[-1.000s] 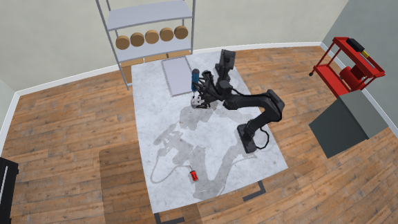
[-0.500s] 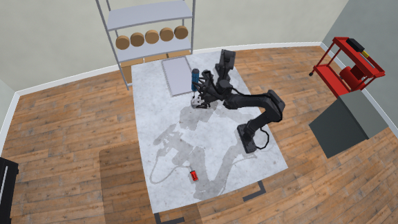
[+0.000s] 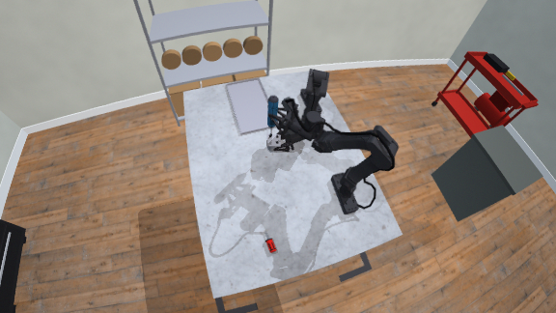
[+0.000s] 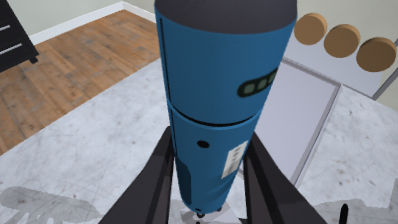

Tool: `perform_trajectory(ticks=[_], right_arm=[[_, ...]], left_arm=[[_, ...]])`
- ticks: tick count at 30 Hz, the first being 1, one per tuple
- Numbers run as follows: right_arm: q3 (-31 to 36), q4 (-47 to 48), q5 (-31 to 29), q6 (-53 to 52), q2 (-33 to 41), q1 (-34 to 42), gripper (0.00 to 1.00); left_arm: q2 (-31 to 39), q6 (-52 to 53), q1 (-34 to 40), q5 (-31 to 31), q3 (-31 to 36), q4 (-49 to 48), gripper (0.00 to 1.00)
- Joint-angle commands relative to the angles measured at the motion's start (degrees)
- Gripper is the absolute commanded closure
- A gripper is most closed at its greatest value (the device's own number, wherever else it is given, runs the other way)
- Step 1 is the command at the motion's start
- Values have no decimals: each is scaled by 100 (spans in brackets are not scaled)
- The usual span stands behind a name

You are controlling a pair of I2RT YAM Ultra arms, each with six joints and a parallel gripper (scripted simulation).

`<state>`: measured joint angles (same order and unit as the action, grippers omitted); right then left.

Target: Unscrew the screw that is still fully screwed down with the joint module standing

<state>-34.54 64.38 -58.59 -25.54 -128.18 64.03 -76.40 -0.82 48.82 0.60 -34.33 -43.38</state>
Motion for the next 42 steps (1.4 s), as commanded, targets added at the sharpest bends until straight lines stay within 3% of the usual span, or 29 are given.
perform_trajectory(ticks=[1, 42], right_arm=[[-15, 11, -4, -6, 34, -5, 41], [-15, 11, -4, -6, 34, -5, 41]], left_arm=[[224, 30, 59, 38, -265, -364, 58], [1053, 36, 77, 52, 460, -35, 58]])
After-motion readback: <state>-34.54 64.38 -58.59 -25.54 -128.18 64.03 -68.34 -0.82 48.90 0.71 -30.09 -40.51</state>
